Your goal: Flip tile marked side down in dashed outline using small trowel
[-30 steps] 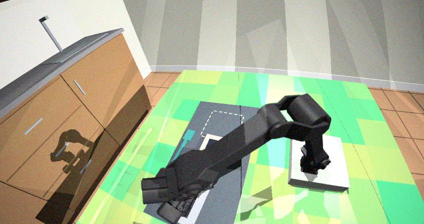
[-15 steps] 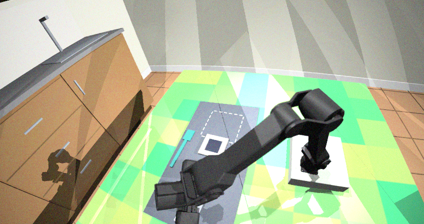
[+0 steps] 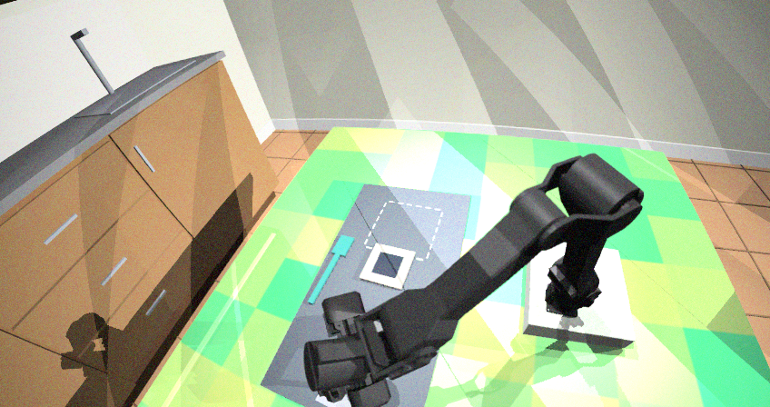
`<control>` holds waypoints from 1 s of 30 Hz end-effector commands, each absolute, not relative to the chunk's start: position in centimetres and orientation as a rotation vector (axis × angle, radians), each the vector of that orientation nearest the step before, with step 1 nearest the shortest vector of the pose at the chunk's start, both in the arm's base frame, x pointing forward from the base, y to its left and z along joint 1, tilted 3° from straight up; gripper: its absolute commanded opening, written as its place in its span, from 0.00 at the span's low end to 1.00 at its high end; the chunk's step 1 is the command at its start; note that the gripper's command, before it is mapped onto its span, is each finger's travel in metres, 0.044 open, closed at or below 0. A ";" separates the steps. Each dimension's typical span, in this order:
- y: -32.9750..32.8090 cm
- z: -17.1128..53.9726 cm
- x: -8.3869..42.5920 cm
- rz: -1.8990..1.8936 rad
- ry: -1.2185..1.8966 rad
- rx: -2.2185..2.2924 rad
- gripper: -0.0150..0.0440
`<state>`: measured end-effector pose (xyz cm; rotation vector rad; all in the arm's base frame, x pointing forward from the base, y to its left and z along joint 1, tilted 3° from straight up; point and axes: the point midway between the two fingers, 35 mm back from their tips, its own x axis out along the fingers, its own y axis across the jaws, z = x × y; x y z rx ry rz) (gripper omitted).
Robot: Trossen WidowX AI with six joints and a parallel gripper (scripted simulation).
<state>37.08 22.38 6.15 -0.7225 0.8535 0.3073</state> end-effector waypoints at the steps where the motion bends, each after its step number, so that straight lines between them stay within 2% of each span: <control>1: 22.0 5.9 36.6 0.342 0.820 -0.838 0.76; 19: 20.4 5.0 34.3 0.482 0.628 -1.406 0.76; 30: 20.4 4.4 34.9 0.494 0.619 -1.432 0.76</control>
